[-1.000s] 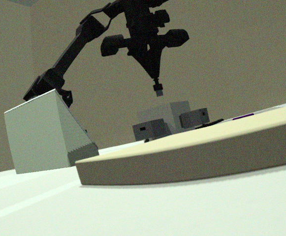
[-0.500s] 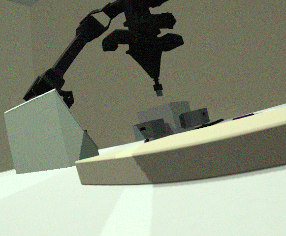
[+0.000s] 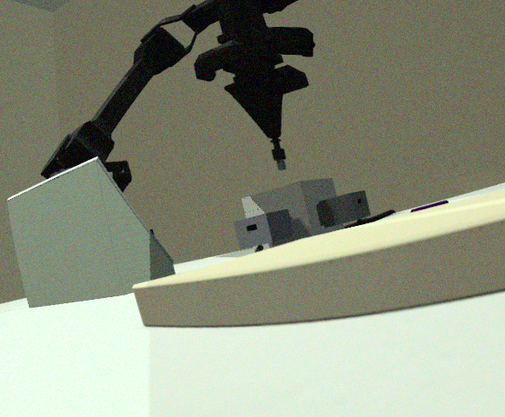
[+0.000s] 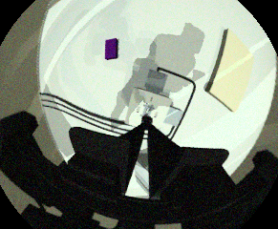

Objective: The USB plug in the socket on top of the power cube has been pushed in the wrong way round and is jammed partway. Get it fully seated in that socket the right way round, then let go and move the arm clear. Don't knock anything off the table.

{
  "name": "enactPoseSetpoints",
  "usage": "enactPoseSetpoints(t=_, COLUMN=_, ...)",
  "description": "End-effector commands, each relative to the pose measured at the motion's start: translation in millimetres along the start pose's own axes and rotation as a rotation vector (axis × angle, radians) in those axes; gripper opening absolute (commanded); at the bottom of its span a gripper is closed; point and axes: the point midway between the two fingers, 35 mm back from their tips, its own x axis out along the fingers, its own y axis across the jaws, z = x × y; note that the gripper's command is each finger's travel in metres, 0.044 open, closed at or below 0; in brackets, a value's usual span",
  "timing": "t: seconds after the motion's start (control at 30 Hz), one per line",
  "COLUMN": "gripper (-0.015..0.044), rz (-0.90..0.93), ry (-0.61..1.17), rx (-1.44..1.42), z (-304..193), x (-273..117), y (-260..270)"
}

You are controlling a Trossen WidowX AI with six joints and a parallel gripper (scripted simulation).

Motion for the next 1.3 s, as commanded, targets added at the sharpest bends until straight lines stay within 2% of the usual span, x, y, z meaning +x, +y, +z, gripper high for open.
enactPoseSetpoints(t=0.0, gripper=0.0, rz=0.0, ry=0.0, rx=-0.104, z=-0.2, x=0.0, y=-0.1)
enactPoseSetpoints(t=1.27, gripper=0.0, rz=0.0, ry=0.0, rx=-1.099, z=-0.2, x=0.1, y=-0.1)
